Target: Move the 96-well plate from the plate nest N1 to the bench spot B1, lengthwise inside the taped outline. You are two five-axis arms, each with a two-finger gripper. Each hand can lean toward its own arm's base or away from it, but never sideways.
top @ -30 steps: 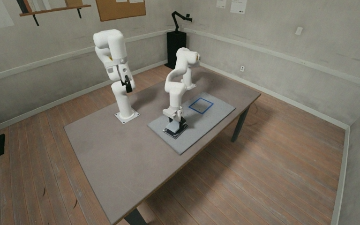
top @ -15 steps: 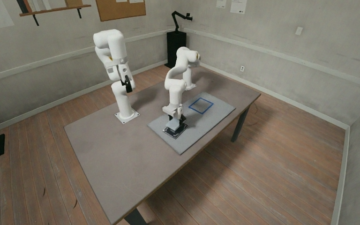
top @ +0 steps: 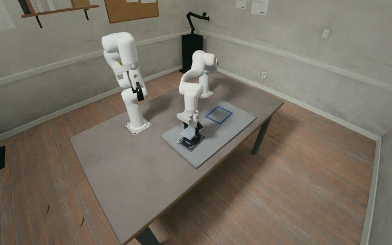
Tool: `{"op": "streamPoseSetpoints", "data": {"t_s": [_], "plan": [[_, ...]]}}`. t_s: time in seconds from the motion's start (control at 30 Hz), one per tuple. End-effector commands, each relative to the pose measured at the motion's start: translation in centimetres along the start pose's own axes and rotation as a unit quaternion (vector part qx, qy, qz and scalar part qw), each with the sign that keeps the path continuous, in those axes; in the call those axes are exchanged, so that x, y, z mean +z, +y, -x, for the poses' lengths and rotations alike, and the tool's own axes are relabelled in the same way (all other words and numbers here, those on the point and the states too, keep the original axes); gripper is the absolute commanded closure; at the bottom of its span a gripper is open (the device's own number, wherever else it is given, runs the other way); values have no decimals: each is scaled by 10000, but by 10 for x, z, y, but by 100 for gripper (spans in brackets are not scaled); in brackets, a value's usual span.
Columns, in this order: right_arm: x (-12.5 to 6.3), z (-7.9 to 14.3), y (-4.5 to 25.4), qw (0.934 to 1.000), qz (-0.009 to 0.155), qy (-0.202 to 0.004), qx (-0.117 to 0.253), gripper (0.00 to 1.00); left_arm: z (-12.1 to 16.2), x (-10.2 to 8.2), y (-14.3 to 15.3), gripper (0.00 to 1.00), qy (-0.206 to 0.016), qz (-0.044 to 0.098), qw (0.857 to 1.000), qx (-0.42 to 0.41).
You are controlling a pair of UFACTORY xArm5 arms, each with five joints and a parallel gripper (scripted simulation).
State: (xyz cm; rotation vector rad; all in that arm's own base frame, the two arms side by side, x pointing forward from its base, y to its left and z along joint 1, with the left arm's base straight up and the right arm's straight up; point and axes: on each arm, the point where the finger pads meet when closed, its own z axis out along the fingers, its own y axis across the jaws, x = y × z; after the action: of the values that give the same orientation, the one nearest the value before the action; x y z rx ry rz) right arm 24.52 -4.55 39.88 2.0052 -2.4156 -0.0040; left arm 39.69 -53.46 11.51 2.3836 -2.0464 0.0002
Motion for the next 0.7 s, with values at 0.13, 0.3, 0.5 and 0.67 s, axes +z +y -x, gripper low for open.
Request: {"op": "streamPoseSetpoints", "data": {"t_s": [0.13,0.3,0.5,0.67], "plan": [[-1,0,0,10000,-17,0,0,0,-1,-12,-1,100,23,-12,10000,0],[-1,0,0,10000,-17,0,0,0,-1,-12,-1,100,23,-12,10000,0],[-1,0,0,10000,-17,0,0,0,2,-12,-1,100,23,-13,9999,167],[-1,0,0,10000,-17,0,0,0,19,-11,-1,100,22,-13,9998,213]]}}
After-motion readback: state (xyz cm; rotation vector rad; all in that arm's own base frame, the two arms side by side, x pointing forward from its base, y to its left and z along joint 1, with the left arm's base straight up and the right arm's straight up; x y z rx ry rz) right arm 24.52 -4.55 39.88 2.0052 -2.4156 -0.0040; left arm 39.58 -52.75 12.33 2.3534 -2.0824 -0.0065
